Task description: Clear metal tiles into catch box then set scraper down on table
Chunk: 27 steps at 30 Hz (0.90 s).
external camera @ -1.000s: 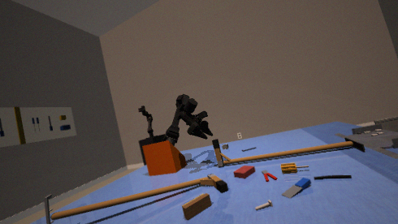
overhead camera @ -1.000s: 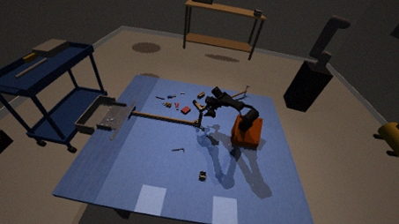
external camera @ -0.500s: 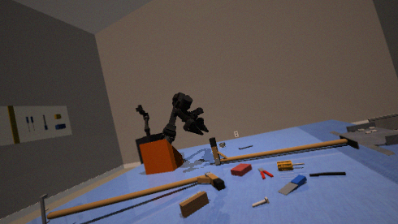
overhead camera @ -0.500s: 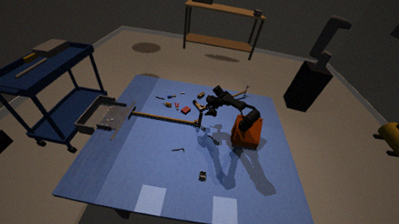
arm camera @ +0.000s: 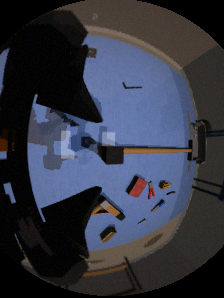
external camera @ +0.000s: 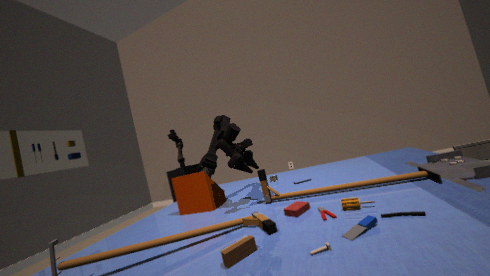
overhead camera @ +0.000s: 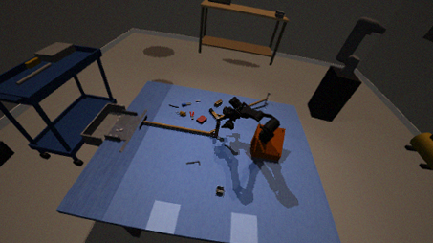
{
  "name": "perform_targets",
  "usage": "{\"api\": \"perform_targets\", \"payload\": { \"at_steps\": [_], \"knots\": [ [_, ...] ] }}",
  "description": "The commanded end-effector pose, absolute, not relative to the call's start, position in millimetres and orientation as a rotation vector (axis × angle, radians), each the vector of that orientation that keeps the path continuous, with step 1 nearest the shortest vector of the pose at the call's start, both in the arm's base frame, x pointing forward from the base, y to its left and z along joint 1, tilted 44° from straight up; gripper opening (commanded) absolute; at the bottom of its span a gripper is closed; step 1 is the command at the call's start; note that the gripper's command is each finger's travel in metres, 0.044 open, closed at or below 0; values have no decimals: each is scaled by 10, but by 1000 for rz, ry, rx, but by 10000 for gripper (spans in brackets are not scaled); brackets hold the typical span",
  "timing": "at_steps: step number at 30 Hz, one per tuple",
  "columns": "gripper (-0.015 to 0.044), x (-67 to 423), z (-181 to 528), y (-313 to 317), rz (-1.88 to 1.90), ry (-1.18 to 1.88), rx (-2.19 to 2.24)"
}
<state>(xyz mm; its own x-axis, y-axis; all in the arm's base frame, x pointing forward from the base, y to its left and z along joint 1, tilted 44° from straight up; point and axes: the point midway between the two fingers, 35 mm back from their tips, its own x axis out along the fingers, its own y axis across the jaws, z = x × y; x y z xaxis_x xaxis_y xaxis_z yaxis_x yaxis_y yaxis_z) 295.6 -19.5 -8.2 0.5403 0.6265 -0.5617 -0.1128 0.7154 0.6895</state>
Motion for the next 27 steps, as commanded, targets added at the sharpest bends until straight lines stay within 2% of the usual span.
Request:
{"api": "perform_targets", "payload": {
  "at_steps": [1,27],
  "knots": [
    [440,2986,-132,-156,474,908,644],
    [440,3225,-378,102,474,910,642]
  ]
}}
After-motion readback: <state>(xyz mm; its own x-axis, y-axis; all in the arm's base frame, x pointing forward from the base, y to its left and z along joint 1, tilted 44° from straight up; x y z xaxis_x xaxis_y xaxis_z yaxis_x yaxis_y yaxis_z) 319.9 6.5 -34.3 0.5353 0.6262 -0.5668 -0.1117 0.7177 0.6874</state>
